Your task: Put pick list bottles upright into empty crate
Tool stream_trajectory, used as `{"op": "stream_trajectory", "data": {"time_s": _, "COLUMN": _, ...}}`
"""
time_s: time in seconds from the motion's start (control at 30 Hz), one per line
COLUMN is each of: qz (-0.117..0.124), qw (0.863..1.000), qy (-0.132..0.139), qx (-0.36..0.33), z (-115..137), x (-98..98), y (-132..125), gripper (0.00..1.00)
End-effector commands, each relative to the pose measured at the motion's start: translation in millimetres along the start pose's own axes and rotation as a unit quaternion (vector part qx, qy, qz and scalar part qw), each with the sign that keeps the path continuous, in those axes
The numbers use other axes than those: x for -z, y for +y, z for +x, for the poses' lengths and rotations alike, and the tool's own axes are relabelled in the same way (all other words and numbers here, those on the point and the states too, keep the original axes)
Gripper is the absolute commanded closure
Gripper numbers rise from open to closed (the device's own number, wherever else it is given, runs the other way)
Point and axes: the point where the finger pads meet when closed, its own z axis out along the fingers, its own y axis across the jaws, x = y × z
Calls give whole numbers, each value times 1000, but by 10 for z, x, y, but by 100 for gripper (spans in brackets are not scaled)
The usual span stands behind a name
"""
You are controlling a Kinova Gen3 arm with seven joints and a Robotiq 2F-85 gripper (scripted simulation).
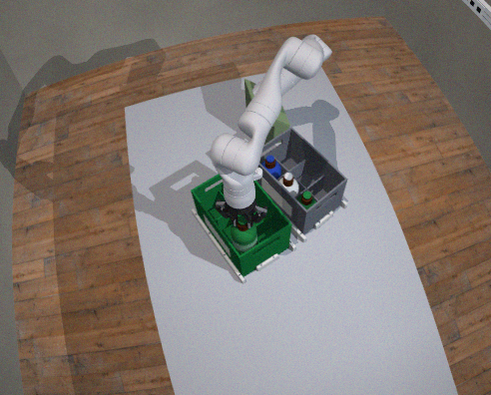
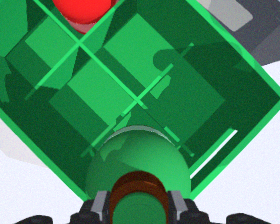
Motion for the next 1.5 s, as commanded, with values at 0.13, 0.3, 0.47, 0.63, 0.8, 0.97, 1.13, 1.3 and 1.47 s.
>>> {"op": "stream_trajectory", "data": {"time_s": 0.13, "qz": 0, "qw": 1000, "qy": -1, "qx": 0, "z": -5, "x": 105, "y": -1, "gripper": 90}}
{"op": "stream_trajectory", "data": {"time_s": 0.3, "qz": 0, "qw": 1000, "qy": -1, "qx": 0, "z": -5, "x": 188, "y": -1, "gripper": 90}}
{"op": "stream_trajectory", "data": {"time_s": 0.47, "qz": 0, "qw": 1000, "qy": -1, "qx": 0, "z": -4, "x": 272, "y": -1, "gripper": 90}}
{"op": "stream_trajectory", "data": {"time_s": 0.63, "qz": 0, "qw": 1000, "qy": -1, "qx": 0, "z": -4, "x": 338, "y": -1, "gripper": 90}}
{"op": "stream_trajectory", "data": {"time_s": 0.8, "qz": 0, "qw": 1000, "qy": -1, "qx": 0, "z": -4, "x": 405, "y": -1, "gripper": 90}}
{"op": "stream_trajectory", "data": {"time_s": 0.97, "qz": 0, "qw": 1000, "qy": -1, "qx": 0, "z": -4, "x": 488, "y": -1, "gripper": 90}}
{"op": "stream_trajectory", "data": {"time_s": 1.13, "qz": 0, "qw": 1000, "qy": -1, "qx": 0, "z": -4, "x": 572, "y": -1, "gripper": 90}}
{"op": "stream_trajectory", "data": {"time_s": 1.3, "qz": 0, "qw": 1000, "qy": -1, "qx": 0, "z": -4, "x": 622, "y": -1, "gripper": 90}}
{"op": "stream_trajectory", "data": {"time_s": 1.47, "qz": 0, "qw": 1000, "qy": -1, "qx": 0, "z": -4, "x": 628, "y": -1, "gripper": 90}}
